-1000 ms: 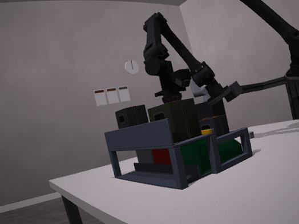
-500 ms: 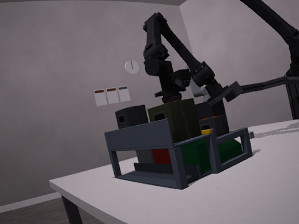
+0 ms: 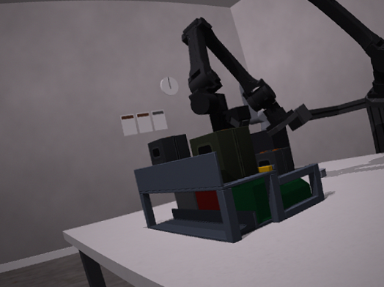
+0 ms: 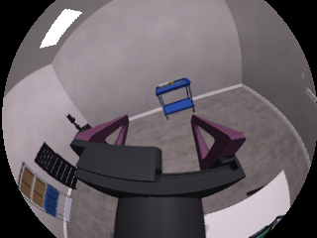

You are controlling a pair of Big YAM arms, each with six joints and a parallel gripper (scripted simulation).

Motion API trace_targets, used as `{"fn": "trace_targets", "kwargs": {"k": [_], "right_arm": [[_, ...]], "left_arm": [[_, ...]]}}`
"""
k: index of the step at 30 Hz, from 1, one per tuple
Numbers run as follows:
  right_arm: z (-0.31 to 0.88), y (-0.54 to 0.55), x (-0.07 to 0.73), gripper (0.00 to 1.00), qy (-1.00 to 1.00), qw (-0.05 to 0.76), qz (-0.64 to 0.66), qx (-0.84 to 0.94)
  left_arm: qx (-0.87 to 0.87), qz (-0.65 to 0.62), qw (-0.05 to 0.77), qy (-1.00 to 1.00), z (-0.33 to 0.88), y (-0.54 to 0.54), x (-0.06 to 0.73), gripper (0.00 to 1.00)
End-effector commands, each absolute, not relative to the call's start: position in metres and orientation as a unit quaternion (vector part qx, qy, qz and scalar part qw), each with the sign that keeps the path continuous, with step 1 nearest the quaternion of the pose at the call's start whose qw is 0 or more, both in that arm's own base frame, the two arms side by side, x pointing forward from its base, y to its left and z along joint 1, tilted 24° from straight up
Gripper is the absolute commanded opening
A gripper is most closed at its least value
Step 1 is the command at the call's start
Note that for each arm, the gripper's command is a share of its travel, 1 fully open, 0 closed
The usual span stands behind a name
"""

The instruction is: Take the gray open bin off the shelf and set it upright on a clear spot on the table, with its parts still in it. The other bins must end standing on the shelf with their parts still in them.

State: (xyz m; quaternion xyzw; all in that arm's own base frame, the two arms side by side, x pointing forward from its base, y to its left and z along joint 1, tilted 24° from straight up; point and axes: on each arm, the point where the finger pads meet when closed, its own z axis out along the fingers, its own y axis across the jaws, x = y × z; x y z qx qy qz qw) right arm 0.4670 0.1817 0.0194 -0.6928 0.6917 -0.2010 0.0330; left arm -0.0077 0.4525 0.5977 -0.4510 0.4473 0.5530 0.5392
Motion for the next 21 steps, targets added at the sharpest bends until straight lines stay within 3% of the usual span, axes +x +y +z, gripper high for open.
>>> {"fn": "trace_targets", "kwargs": {"k": [1, 21], "right_arm": [[0.041, 0.186, 0.486, 0.0, 0.696, 0.063, -0.21, -0.684], [0.047, 0.19, 0.488, 0.0, 0.696, 0.068, -0.212, -0.683]], "left_arm": [[-0.446, 0.563, 0.546, 0.432, 0.61, 0.446, -0.013, 1.0], [-0.446, 0.563, 0.546, 0.432, 0.61, 0.446, -0.013, 1.0]]}}
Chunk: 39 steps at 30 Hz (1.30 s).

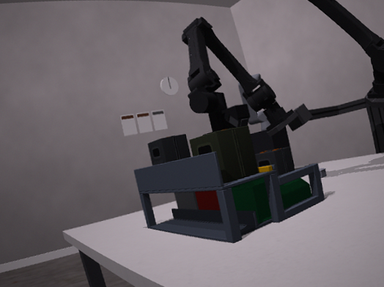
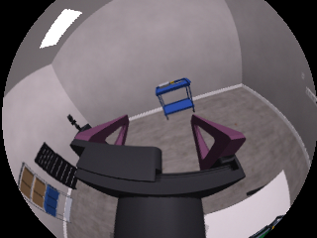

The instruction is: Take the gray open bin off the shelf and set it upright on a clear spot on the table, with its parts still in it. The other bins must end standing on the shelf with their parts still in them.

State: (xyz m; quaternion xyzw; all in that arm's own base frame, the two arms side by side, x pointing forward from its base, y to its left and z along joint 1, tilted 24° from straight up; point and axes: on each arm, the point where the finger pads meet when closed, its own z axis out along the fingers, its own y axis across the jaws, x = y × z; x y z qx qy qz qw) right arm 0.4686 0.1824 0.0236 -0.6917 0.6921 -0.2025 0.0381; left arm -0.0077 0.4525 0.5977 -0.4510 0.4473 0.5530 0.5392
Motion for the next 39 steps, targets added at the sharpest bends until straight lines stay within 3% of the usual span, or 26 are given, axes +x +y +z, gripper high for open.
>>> {"fn": "trace_targets", "kwargs": {"k": [1, 4, 5, 39], "right_arm": [[0.049, 0.191, 0.488, 0.0, 0.696, 0.07, -0.212, -0.682], [0.048, 0.191, 0.489, 0.0, 0.696, 0.069, -0.212, -0.682], [0.022, 0.187, 0.477, 0.9, 0.692, 0.044, -0.204, -0.691], [0.045, 0.194, 0.482, 0.9, 0.693, 0.062, -0.21, -0.686]], "left_arm": [[-0.446, 0.563, 0.546, 0.432, 0.61, 0.446, -0.013, 1.0], [-0.446, 0.563, 0.546, 0.432, 0.61, 0.446, -0.013, 1.0], [-0.446, 0.563, 0.546, 0.432, 0.61, 0.446, -0.013, 1.0], [-0.446, 0.563, 0.546, 0.432, 0.61, 0.446, -0.013, 1.0]]}}
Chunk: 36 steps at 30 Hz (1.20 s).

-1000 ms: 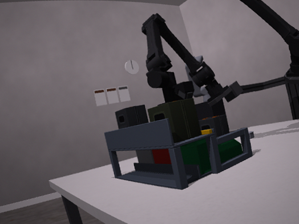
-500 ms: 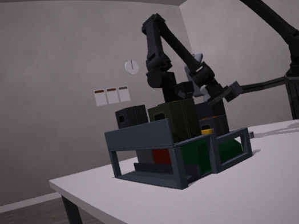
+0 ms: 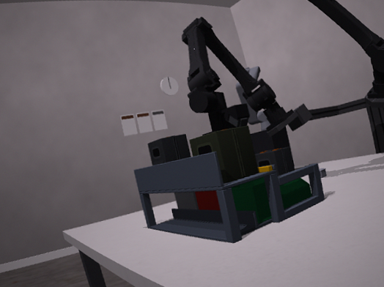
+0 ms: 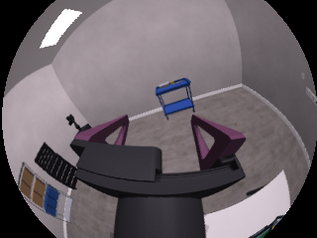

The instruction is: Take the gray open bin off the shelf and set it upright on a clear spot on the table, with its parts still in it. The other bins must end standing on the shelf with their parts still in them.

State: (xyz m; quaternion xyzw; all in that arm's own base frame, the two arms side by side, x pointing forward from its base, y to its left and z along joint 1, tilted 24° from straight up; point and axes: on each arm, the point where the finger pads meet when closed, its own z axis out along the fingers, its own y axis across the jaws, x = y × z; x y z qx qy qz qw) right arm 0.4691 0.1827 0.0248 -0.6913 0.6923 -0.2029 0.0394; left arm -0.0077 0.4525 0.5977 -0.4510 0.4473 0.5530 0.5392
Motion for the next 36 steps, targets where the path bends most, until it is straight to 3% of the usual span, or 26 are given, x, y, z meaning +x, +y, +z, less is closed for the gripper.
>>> {"fn": "trace_targets", "kwargs": {"k": [1, 36], "right_arm": [[0.045, 0.194, 0.482, 0.9, 0.693, 0.062, -0.21, -0.687], [-0.016, 0.17, 0.491, 0.9, 0.693, 0.041, -0.204, -0.69]], "left_arm": [[-0.446, 0.563, 0.546, 0.432, 0.61, 0.446, -0.013, 1.0], [-0.446, 0.563, 0.546, 0.432, 0.61, 0.446, -0.013, 1.0]]}}
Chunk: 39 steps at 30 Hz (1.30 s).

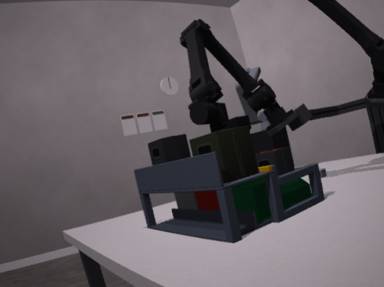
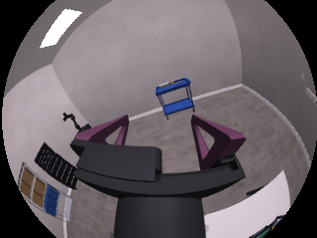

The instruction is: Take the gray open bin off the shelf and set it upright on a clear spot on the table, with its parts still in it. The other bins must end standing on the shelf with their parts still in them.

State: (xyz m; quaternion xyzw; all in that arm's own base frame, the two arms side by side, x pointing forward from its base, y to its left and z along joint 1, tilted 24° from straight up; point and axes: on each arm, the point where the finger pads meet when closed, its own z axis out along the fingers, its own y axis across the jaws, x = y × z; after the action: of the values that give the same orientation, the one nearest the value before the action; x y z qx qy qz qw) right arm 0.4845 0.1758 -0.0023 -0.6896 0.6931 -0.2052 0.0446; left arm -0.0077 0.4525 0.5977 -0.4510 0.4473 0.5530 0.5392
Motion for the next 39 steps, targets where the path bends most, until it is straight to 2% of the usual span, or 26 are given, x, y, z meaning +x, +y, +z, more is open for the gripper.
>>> {"fn": "trace_targets", "kwargs": {"k": [1, 39], "right_arm": [[-0.018, 0.17, 0.492, 0.9, 0.693, 0.042, -0.204, -0.69], [-0.037, 0.169, 0.509, 0.9, 0.695, 0.05, -0.207, -0.687]], "left_arm": [[-0.446, 0.563, 0.546, 0.432, 0.61, 0.446, -0.013, 1.0], [-0.446, 0.563, 0.546, 0.432, 0.61, 0.446, -0.013, 1.0]]}}
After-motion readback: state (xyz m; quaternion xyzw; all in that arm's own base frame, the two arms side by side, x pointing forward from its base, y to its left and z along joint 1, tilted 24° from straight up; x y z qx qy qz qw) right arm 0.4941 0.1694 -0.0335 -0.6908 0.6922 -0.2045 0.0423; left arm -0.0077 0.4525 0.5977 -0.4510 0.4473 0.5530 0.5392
